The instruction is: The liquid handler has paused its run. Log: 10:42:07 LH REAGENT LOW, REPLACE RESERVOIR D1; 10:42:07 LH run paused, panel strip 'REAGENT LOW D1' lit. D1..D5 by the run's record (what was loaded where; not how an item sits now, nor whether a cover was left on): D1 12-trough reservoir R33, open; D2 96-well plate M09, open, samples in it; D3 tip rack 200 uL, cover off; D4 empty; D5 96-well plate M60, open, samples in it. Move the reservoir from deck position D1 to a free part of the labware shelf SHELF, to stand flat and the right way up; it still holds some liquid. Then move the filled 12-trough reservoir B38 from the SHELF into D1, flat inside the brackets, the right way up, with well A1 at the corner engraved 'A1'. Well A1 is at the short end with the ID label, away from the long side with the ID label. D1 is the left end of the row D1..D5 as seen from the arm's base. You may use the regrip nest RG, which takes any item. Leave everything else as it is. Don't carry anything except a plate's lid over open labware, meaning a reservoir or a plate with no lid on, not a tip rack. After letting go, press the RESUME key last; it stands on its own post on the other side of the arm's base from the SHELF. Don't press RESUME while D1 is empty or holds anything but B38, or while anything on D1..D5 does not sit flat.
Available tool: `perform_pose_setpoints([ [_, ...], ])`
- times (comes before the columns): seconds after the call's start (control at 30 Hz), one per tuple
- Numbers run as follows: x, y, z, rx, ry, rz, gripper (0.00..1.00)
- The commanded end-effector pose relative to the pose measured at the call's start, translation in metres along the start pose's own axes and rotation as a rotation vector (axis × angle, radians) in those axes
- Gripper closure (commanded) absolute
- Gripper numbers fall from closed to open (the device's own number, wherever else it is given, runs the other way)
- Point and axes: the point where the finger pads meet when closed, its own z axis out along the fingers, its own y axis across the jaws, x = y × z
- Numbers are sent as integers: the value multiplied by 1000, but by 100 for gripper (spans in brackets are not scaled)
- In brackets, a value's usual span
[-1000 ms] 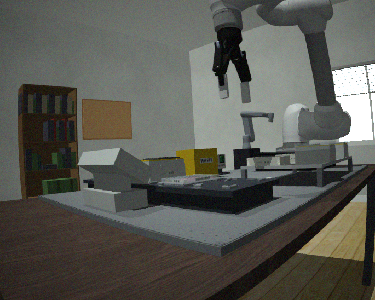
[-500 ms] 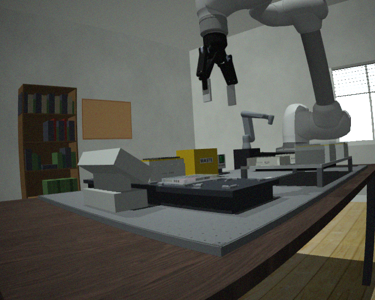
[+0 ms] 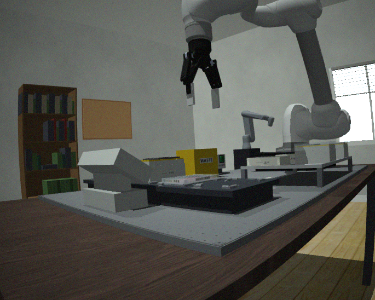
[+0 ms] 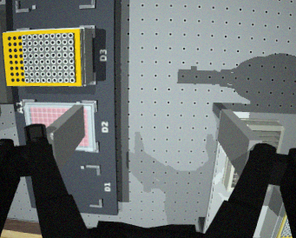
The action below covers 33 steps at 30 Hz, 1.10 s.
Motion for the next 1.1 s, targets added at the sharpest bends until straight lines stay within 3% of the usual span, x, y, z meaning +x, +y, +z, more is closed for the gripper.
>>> perform_pose_setpoints([
  [0.0,18,0,0,0,0,0,23],
  [0.23,26,0,0,0,0,0,23],
  [1.07,28,115,0,0,0,0,23],
])
